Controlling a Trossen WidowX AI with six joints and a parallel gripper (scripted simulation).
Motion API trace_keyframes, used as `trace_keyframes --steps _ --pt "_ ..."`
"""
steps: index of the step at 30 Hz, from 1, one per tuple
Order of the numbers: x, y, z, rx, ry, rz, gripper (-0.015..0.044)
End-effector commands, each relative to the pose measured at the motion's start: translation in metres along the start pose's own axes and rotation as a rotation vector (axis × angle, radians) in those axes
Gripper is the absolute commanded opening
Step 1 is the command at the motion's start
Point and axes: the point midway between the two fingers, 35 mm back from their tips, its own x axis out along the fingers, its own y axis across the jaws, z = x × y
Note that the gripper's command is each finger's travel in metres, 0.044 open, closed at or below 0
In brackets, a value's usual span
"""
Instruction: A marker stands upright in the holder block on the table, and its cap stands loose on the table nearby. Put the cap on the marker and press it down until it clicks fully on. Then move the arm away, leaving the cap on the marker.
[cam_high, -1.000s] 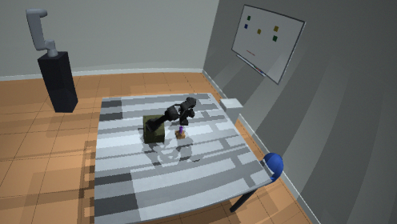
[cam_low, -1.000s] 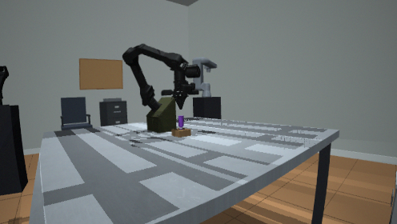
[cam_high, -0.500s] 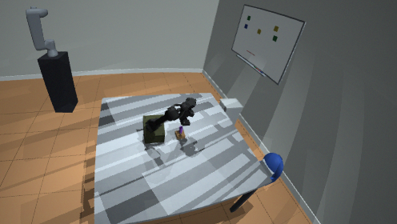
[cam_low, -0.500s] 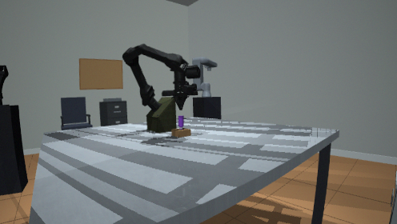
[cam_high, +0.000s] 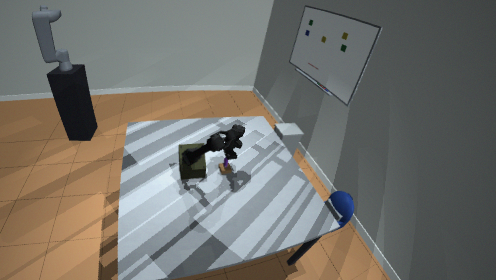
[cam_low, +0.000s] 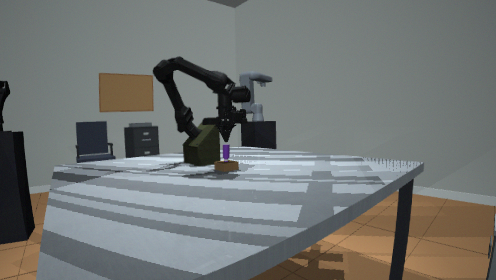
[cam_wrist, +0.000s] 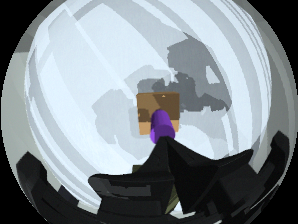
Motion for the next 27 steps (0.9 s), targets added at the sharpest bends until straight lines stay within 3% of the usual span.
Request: trace_keyframes --steps 1,21,27 --pt "0.007 -0.001 -0.001 -0.008 0.003 -0.005 0.0000" --pt "0.014 0.000 0.002 0.001 -0.008 0.001 0.0000" --pt "-0.064 0.002 0.003 -0.001 -0.007 0.005 0.0000"
